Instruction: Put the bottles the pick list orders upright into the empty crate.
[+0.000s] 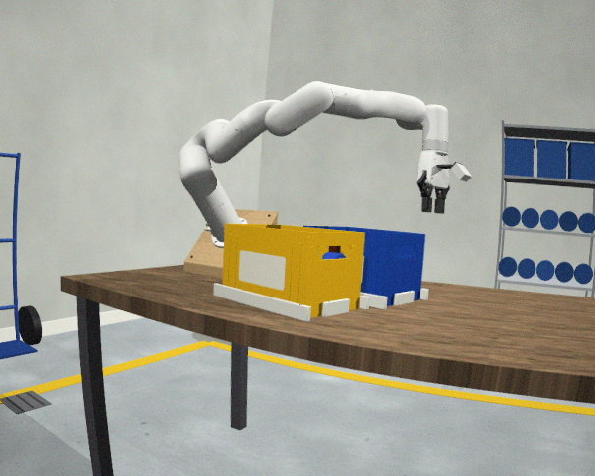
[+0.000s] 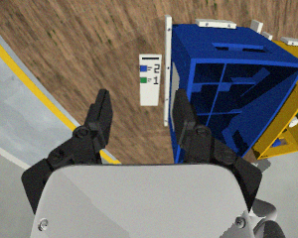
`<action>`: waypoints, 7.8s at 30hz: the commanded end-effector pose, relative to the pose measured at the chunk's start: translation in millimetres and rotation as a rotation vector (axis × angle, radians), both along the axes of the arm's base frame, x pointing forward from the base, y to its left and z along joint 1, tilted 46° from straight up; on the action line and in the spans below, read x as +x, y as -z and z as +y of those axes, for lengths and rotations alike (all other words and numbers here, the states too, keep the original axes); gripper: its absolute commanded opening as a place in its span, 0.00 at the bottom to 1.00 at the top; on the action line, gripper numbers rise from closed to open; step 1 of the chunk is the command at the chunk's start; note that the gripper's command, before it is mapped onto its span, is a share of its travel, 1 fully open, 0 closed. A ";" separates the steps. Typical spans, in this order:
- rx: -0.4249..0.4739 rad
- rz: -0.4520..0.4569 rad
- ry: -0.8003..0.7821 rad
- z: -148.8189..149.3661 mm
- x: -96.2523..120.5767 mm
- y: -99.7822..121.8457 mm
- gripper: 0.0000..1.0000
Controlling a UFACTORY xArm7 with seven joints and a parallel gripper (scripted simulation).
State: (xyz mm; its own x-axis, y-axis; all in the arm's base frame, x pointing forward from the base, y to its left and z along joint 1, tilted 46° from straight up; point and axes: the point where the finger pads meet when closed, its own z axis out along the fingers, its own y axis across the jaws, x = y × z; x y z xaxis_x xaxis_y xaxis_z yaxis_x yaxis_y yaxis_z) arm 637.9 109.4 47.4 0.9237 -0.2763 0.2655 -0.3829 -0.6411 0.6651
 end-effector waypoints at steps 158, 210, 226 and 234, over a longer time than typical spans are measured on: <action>0.021 1.201 -1.174 -97.7 -245.2 -229.2 0.65; 0.015 0.703 -0.685 -169.6 -318.1 -188.8 0.65; 0.011 0.638 -0.625 -182.2 -330.9 -181.8 0.65; 0.011 0.638 -0.625 -187.0 -331.0 -177.1 0.65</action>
State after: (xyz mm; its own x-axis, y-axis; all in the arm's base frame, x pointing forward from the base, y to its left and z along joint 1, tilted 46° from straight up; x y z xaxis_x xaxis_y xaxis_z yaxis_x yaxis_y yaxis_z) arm 306.3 -75.3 226.8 0.8774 0.3257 -0.3523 0.4796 -0.6170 0.6239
